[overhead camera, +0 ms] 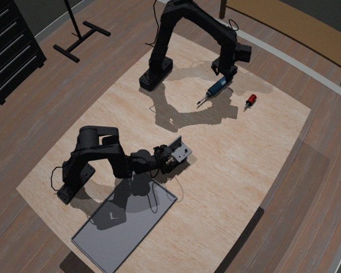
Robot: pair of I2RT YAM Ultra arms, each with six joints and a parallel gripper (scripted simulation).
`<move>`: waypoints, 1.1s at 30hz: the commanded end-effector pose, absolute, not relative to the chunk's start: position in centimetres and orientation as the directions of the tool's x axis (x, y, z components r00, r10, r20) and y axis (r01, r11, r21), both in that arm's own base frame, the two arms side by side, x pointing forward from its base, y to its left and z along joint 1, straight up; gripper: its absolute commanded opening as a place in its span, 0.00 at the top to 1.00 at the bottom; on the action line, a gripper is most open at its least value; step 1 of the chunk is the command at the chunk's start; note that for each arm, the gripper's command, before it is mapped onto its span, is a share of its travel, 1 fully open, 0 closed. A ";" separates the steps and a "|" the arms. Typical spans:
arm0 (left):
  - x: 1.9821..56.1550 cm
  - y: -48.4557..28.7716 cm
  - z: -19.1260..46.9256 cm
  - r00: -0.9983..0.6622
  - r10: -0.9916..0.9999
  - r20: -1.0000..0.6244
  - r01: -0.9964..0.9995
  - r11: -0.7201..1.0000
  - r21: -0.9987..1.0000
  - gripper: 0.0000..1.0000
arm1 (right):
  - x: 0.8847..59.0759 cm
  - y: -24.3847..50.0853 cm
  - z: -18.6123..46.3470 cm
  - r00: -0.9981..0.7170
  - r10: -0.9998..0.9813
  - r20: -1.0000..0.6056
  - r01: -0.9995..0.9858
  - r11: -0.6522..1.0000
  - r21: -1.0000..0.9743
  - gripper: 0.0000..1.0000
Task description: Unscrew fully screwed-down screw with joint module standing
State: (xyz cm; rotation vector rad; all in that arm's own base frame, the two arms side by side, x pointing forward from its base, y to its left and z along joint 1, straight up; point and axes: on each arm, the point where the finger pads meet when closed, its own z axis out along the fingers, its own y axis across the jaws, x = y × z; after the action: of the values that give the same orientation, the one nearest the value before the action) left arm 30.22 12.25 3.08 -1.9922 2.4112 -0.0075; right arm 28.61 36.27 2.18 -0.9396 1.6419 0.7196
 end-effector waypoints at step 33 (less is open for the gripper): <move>30.1 12.2 4.2 -0.190 -0.982 -0.007 -0.982 0.190 -0.010 0.35 | 28.7 36.4 2.4 -0.130 -0.219 -0.967 -0.859 0.511 0.000 0.23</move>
State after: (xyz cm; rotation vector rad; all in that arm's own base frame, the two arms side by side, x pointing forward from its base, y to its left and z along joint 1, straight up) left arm 30.04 12.18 3.78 -1.9971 2.4171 -0.0037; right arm 28.62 36.27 2.19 -0.9392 1.6418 0.7196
